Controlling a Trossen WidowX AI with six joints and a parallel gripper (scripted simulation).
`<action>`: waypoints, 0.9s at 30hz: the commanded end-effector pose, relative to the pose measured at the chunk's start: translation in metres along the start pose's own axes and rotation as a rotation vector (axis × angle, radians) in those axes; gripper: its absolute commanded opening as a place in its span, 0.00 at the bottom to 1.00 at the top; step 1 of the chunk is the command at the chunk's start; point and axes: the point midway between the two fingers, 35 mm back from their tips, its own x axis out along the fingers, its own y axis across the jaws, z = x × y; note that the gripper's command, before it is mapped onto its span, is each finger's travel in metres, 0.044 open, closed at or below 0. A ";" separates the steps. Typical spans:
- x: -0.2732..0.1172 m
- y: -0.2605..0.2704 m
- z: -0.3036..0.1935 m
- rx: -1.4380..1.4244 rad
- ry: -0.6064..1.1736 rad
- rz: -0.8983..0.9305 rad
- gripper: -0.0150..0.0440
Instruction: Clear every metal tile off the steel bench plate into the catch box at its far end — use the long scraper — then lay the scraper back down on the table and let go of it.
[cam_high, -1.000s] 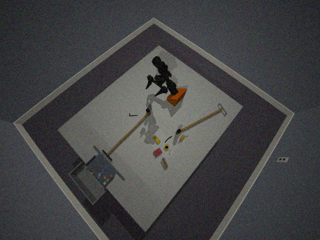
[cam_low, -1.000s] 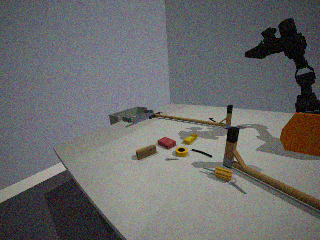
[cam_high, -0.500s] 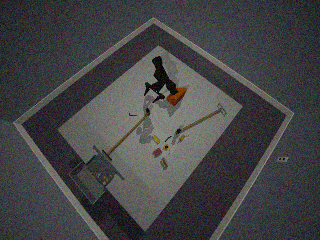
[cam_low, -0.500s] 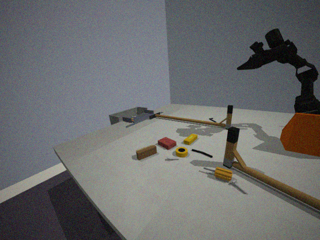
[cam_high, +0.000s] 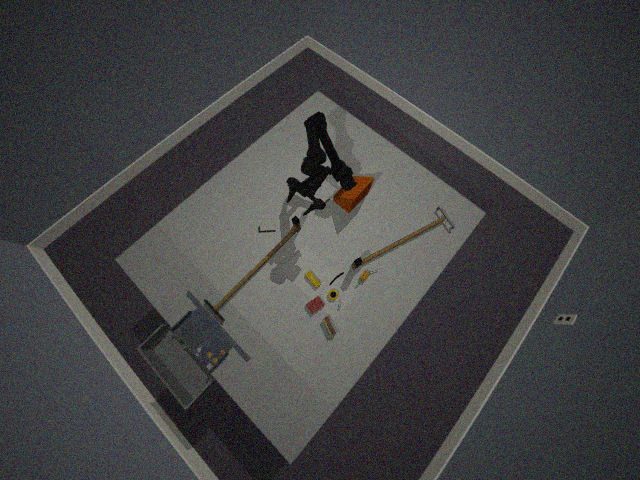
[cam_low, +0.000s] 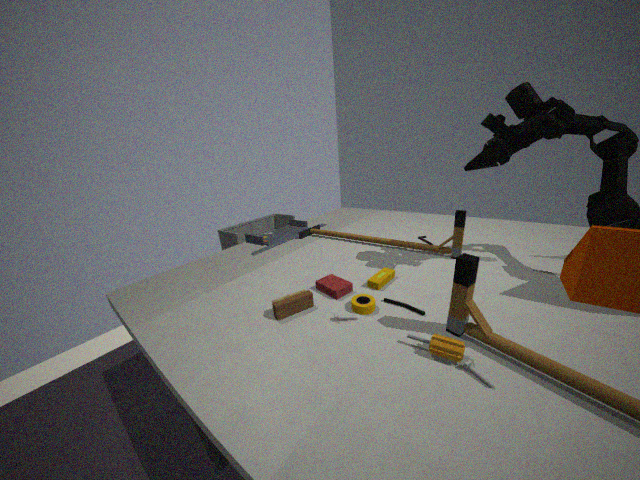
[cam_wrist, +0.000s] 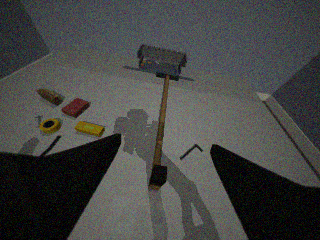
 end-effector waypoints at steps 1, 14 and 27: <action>0.012 0.001 -0.015 0.003 0.053 0.006 1.00; 0.046 -0.002 -0.068 0.027 0.238 0.013 1.00; 0.063 -0.005 -0.111 0.059 0.380 0.021 1.00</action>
